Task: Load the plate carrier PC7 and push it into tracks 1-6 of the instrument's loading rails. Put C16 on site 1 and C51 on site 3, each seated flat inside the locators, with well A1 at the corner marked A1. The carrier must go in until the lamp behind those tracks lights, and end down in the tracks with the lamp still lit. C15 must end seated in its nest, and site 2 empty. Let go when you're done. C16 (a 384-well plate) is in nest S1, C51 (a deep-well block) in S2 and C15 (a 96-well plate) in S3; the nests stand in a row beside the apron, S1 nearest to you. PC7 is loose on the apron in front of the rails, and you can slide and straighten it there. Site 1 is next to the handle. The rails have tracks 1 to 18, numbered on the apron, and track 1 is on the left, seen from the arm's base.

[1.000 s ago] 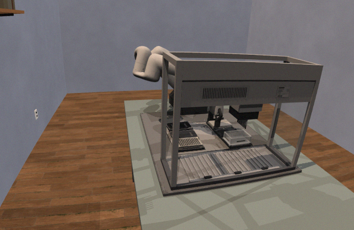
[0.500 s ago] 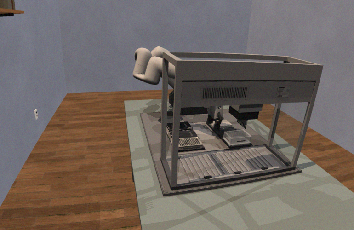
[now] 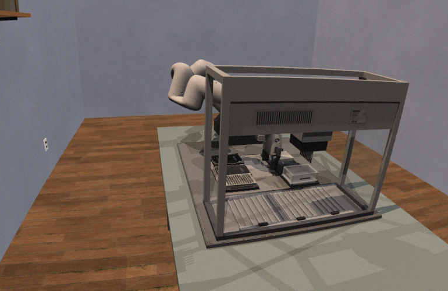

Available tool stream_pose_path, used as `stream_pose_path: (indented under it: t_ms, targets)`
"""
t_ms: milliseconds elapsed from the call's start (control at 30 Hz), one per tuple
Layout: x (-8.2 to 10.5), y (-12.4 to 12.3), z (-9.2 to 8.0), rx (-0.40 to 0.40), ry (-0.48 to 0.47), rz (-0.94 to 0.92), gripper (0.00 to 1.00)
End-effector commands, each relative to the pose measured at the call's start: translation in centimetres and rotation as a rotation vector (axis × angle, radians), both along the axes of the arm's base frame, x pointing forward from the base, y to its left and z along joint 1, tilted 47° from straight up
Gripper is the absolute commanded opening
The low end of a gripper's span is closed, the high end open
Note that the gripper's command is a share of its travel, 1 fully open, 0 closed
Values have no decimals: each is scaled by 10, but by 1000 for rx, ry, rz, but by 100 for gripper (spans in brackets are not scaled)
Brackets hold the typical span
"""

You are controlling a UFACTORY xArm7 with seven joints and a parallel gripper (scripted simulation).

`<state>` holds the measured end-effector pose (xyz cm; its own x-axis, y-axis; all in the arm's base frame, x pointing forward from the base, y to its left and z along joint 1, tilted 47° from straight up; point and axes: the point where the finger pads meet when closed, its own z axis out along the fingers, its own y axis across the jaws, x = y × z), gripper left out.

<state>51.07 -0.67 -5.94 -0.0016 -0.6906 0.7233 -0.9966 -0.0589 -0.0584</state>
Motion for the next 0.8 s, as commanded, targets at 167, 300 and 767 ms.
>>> stream_pose_path:
  t_ms: [167, 300, 767]
  targets:
    - [1, -1, -2, 3, -2, 3, 100]
    - [1, -1, -2, 3, -2, 3, 100]
    - [2, -7, -8, 3, -2, 3, 100]
